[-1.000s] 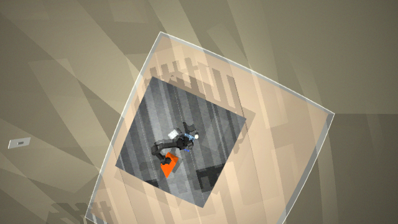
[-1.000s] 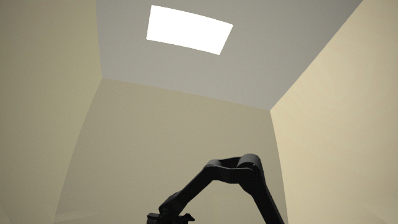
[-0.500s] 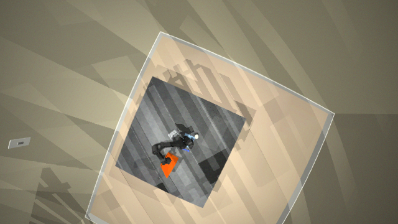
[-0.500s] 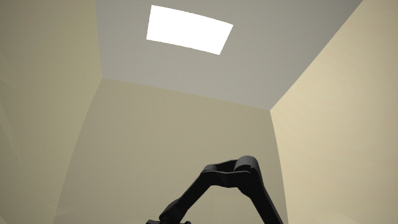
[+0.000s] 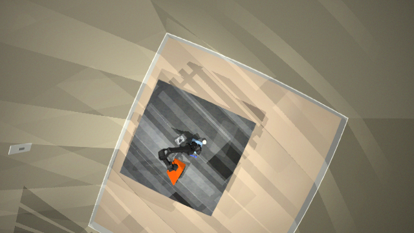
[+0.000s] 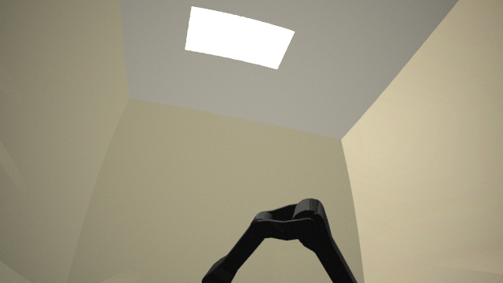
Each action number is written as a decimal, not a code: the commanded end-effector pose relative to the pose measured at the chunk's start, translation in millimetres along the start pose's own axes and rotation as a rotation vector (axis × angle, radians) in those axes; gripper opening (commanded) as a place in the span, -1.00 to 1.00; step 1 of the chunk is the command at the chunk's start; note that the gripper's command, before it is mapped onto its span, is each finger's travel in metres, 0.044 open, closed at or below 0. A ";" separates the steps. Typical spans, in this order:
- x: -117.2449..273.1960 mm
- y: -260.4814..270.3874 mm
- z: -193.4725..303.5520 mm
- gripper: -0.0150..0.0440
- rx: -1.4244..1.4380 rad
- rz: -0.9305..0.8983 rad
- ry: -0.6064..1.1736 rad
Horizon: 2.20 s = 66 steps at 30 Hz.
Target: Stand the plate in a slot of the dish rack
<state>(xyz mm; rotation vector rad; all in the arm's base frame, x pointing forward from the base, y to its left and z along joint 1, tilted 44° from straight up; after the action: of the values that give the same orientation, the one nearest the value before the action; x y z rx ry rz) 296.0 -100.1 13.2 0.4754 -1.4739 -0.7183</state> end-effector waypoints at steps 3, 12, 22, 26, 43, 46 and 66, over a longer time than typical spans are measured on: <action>-0.6 -0.2 0.1 0.63 -0.004 -0.005 -0.002; 0.1 -0.3 -0.1 0.29 -0.004 -0.005 -0.002; 47.2 -3.3 -8.0 -0.49 -0.006 0.004 -0.004; 67.3 -4.2 -9.4 -0.49 -0.006 0.005 -0.004; 140.8 -5.3 -8.8 -0.49 -0.005 0.001 -0.002; 142.6 -4.3 -8.7 -0.49 -0.010 0.001 -0.002; 151.8 82.3 16.7 -0.49 -0.655 0.032 -0.018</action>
<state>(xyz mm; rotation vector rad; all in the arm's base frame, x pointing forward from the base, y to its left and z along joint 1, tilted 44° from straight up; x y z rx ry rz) 288.5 -153.1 170.7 0.0153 -1.2201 -1.0625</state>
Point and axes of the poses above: the point midway between the two fingers, 35 mm back from their tips, its own x axis back along the fingers, its own y axis across the jaws, z = x × y, the point moved 10 cm from there along x, back along the fingers, and after that the axes turned 12 degrees about -x, right-handed, at the moved point
